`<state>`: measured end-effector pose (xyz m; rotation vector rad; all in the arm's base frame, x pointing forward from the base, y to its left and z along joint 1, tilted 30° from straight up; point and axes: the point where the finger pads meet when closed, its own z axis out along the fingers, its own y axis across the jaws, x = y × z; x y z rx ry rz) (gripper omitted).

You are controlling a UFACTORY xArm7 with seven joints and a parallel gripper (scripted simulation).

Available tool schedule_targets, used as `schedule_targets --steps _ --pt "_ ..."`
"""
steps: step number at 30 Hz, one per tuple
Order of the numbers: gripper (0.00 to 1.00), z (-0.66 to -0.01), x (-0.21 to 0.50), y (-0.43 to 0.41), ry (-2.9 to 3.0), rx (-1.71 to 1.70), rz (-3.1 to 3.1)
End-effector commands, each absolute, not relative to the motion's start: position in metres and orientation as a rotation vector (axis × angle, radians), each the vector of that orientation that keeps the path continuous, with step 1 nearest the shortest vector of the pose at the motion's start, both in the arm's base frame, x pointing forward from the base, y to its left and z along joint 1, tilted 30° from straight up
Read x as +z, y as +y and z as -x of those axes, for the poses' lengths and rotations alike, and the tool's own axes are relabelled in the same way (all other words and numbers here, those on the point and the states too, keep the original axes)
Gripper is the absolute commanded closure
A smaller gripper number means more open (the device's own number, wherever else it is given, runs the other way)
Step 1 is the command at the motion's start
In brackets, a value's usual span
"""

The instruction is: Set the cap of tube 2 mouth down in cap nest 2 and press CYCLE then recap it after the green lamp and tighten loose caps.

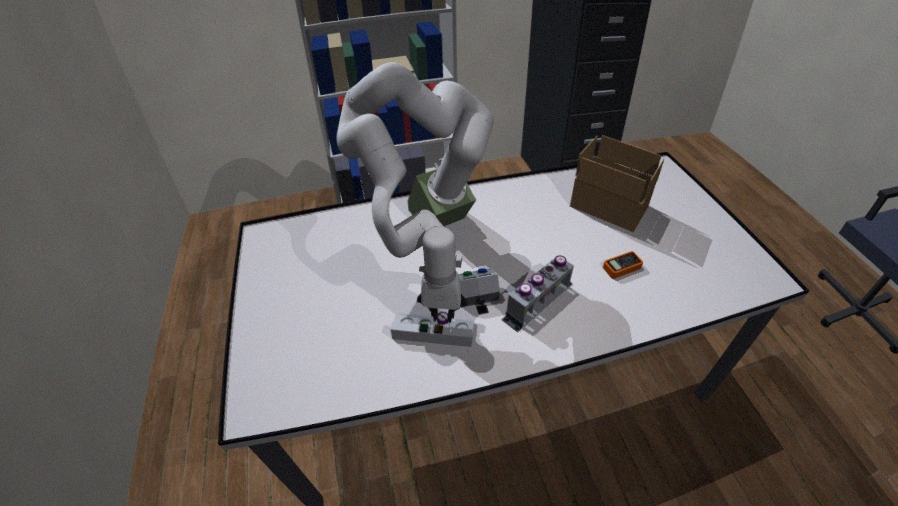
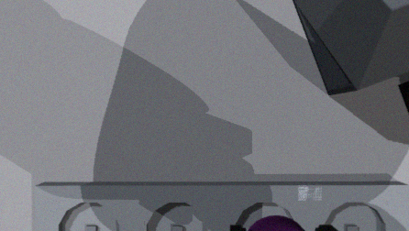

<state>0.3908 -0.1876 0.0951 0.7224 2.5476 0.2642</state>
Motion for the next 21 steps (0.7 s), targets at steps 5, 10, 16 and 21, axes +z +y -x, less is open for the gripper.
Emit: schedule_targets --steps 5,10,16,21 --pt "1.0 -0.4035 0.0804 -0.1892 2.54 0.261 -0.726" --pt "1.0 -0.4035 0.0804 -0.1892 2.54 0.261 -0.726" --pt "1.0 -0.4035 0.0804 -0.1891 2.54 0.261 -0.726" --pt "1.0 -0.4031 0.0801 -0.1889 2.54 0.261 -0.726"
